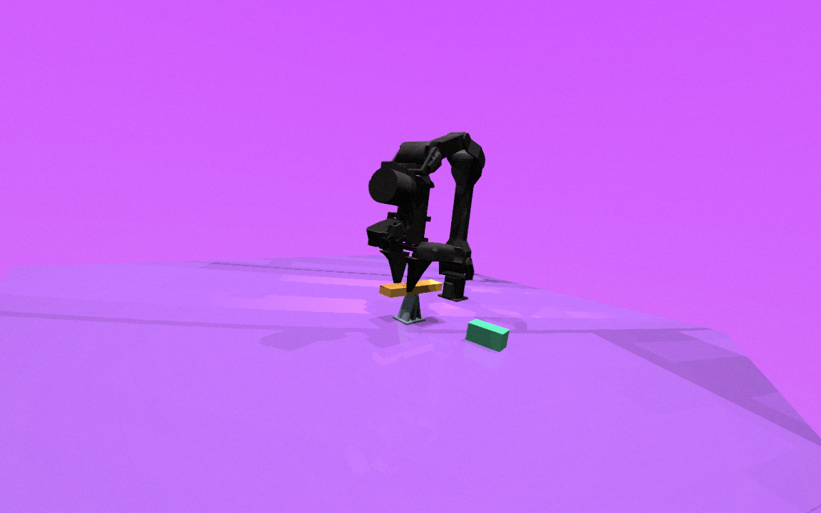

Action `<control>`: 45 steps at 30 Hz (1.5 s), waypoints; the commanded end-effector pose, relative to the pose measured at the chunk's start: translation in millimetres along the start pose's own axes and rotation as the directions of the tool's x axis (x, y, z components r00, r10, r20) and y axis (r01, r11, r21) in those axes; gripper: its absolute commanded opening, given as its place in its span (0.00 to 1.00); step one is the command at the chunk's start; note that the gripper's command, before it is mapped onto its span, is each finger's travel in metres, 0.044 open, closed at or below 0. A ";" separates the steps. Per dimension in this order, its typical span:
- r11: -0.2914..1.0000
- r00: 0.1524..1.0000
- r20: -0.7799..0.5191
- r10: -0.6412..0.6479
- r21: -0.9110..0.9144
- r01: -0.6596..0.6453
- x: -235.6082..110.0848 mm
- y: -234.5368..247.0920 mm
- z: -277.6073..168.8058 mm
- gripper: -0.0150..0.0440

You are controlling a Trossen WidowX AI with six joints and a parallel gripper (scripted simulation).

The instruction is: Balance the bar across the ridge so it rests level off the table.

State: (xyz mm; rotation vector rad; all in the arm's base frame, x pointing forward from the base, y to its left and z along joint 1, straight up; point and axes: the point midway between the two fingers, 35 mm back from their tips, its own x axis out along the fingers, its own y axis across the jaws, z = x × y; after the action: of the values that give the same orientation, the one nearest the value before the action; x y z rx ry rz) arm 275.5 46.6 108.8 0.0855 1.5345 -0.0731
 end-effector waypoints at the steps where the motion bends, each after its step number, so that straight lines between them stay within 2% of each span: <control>1: 1.000 1.000 0.000 0.000 0.000 0.000 0.0 0.0 0.0 0.25; 30: 1.000 1.000 0.000 0.000 0.000 0.000 0.0 0.0 0.0 0.25; 36: 1.000 1.000 0.000 0.000 0.000 0.000 0.0 0.0 0.0 0.52; 45: 1.000 1.000 0.000 0.000 0.000 0.000 0.0 0.0 0.0 0.54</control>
State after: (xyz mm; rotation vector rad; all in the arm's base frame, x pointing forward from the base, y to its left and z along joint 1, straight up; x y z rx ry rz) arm 275.5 46.6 108.9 0.0855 1.5344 -0.0731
